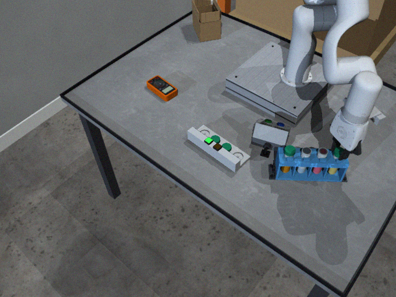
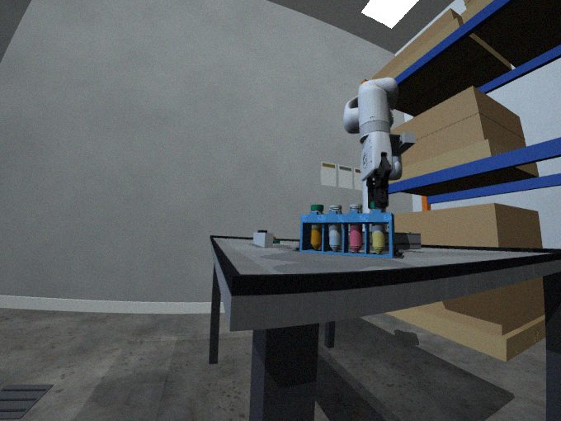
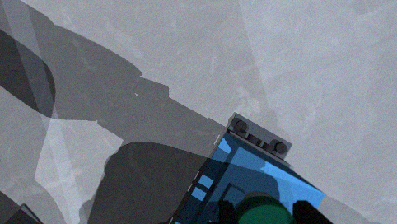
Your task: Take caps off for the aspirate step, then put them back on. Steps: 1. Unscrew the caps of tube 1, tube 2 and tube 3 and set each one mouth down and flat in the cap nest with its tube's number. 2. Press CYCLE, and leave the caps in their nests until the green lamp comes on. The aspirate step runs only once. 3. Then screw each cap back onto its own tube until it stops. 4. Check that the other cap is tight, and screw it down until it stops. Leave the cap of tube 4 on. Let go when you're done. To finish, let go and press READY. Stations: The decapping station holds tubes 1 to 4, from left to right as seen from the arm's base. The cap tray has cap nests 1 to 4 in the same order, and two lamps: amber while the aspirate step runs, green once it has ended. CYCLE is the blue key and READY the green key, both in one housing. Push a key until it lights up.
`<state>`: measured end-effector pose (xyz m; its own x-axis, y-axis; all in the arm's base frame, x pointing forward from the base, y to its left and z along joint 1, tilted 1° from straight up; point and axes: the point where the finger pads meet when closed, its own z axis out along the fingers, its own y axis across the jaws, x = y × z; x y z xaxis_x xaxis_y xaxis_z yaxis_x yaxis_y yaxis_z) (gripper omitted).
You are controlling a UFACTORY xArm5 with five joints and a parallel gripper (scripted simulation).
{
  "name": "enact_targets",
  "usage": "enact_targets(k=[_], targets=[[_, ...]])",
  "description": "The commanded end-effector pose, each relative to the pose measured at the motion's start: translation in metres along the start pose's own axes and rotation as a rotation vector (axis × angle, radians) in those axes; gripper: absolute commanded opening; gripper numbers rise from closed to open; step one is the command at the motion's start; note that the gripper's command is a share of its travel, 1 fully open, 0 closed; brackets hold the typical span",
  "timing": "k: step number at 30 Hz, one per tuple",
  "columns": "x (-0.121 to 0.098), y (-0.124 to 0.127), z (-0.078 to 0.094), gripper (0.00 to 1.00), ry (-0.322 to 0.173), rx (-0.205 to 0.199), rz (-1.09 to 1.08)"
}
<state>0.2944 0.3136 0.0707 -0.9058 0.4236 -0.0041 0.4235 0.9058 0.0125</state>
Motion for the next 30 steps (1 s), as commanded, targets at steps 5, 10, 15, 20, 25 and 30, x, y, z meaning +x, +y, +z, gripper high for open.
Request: enact_targets(k=[5, 10, 15, 20, 25, 30], targets=[[-0.0004, 0.0011, -0.0007, 0.00, 0.009, -0.005, 0.438], [-0.0004, 0.0011, -0.0006, 0.00, 0.010, -0.004, 0.598], [-0.0004, 0.0011, -0.0004, 0.00, 0.010, -0.003, 0.805], [-0.0004, 0.0011, -0.0002, 0.00, 0.010, -0.002, 1.003], [-0.0004, 0.0011, -0.0001, 0.00, 0.011, -0.002, 1.121], [-0.0004, 0.0011, 0.0000, 0.00, 0.012, -0.001, 1.296]])
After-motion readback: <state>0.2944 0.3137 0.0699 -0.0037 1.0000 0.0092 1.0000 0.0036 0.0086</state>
